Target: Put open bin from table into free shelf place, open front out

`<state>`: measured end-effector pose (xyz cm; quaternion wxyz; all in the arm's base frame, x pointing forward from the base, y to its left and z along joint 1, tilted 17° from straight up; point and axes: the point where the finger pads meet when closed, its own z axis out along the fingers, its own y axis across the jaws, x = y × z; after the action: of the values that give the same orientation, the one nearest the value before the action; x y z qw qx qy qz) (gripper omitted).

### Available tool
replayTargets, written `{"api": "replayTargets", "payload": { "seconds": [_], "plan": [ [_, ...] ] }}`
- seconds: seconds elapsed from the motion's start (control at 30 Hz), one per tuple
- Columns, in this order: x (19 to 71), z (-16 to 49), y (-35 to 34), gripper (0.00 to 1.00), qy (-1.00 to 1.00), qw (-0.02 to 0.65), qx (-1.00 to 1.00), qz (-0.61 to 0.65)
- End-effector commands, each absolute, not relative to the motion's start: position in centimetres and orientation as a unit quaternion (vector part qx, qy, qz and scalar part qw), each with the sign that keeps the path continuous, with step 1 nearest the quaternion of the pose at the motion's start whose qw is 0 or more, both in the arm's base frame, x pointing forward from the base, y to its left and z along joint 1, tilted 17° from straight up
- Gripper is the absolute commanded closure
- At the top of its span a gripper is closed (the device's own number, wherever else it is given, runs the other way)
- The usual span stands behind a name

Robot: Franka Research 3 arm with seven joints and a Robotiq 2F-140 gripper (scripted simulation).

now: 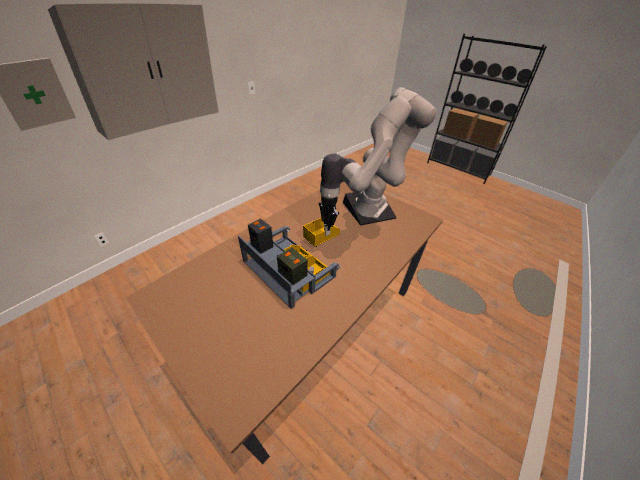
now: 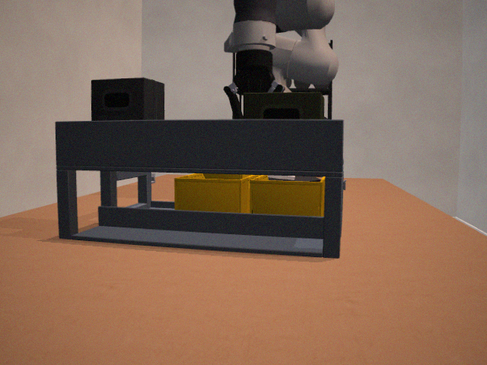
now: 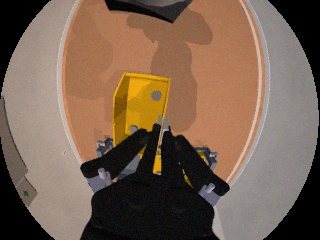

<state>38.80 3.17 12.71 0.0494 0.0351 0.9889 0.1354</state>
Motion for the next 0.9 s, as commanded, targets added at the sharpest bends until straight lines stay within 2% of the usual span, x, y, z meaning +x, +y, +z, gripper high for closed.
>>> {"api": "replayTargets", "payload": {
  "seconds": [0.0, 0.87],
  "plan": [
    [38.8, 12.3, 1.8, 1.0, 0.99, 0.054, 0.01, 0.133],
    [38.3, 10.6, -3.5, 1.0, 0.99, 0.057, -0.008, 0.132]
  ]
}}
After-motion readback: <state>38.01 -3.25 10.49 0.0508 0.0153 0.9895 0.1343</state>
